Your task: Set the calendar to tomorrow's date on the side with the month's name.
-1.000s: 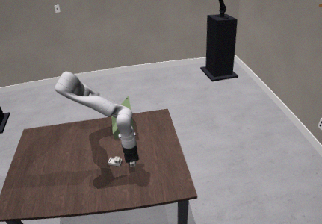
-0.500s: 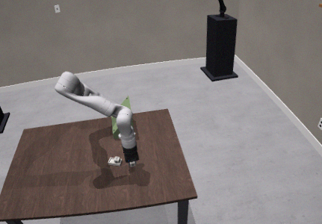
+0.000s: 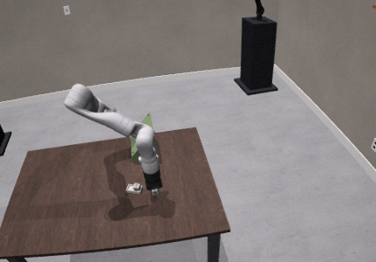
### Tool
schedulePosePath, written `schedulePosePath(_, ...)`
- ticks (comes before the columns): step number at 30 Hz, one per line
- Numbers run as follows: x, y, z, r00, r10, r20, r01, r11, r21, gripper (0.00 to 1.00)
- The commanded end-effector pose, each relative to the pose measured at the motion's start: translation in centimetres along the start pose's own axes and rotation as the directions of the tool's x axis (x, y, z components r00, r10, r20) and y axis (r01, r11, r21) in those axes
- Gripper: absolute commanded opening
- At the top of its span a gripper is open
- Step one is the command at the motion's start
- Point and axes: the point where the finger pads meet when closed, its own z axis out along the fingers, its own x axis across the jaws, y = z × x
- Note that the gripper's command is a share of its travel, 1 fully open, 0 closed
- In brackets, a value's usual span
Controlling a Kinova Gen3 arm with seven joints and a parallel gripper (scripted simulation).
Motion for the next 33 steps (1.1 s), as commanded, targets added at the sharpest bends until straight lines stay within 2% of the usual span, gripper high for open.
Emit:
schedulePosePath(1, 0.04, 0.06, -0.09, 1.000, 0.000, -0.001, 0.000, 1.000, -0.002, 0.57)
schedulePosePath(33, 0.04, 0.06, 0.26, 1.000, 0.000, -0.001, 0.000, 1.000, -0.002, 0.57)
